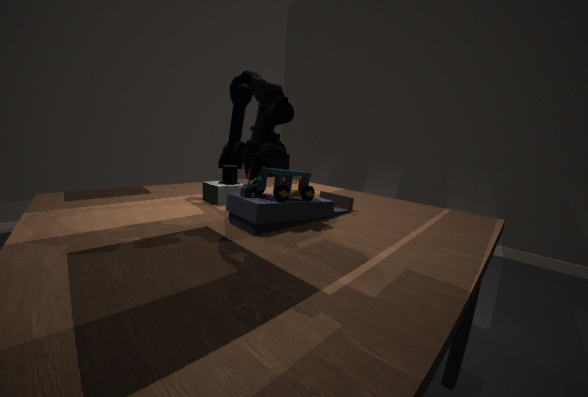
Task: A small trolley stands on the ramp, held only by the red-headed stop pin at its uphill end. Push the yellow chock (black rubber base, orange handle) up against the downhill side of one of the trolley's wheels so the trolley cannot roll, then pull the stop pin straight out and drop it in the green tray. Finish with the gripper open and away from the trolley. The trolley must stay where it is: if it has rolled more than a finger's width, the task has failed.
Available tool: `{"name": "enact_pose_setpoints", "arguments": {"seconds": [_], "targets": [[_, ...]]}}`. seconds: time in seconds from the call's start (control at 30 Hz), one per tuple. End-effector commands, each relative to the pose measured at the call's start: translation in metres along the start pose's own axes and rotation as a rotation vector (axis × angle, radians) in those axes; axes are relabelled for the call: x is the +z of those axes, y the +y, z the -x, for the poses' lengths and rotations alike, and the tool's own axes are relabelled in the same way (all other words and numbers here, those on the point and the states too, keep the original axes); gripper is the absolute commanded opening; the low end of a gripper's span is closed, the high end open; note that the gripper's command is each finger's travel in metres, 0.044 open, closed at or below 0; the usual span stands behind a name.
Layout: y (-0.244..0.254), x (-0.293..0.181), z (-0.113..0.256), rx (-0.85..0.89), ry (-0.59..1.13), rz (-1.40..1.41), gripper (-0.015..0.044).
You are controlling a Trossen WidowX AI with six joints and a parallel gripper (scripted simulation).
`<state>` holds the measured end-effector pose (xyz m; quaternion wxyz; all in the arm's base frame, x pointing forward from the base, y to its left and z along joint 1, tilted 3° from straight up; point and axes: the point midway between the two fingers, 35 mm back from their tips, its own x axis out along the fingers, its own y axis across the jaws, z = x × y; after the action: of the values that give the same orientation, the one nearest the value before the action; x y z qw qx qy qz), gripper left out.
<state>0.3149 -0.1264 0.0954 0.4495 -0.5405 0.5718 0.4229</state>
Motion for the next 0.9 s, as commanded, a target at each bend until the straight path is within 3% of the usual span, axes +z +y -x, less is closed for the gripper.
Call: {"name": "enact_pose_setpoints", "arguments": {"seconds": [0.0, 0.87], "targets": [[0.0, -0.001, 0.005, -0.006, 0.002, 0.002, 0.0], [0.001, -0.002, 0.019, -0.006, 0.002, 0.002, 0.0]]}}
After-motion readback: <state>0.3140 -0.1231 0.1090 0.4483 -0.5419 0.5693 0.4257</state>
